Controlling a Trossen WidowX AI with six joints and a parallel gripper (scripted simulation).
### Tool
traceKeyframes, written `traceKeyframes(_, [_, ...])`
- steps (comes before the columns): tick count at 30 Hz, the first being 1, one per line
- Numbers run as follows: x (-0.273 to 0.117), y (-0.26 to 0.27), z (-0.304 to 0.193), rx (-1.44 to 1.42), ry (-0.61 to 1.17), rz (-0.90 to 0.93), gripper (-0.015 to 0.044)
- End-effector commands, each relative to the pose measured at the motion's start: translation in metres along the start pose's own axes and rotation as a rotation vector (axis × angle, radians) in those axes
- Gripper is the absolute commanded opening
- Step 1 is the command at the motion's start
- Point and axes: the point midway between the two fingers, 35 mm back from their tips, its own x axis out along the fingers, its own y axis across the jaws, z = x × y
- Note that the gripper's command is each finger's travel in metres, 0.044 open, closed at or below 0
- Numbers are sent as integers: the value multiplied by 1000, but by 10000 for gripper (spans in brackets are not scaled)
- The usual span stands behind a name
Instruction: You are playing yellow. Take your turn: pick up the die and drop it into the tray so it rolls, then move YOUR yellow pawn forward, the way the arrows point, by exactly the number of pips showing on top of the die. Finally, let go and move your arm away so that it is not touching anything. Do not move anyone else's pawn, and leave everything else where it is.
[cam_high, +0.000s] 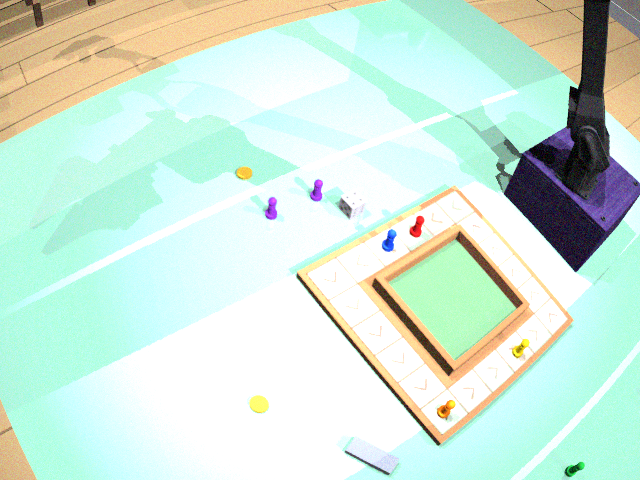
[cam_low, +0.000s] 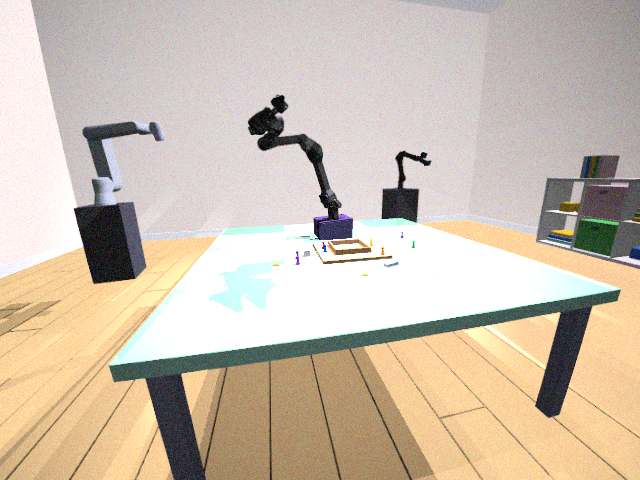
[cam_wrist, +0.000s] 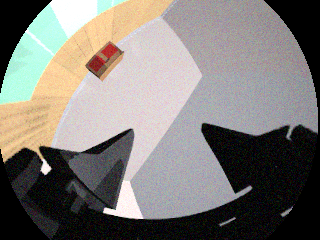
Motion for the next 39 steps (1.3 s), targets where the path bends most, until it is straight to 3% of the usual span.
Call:
traceKeyframes(1, [0, 1, 0, 10, 4, -1, 374])
traceKeyframes(5, [8, 19, -8, 240, 88, -16, 275])
traceKeyframes(17, [34, 140, 10, 1082, 423, 86, 275])
traceKeyframes(28, [37, 242, 104, 1621, 699, 402, 275])
traceKeyframes(39, [7, 294, 250, 1950, 971, 954, 275])
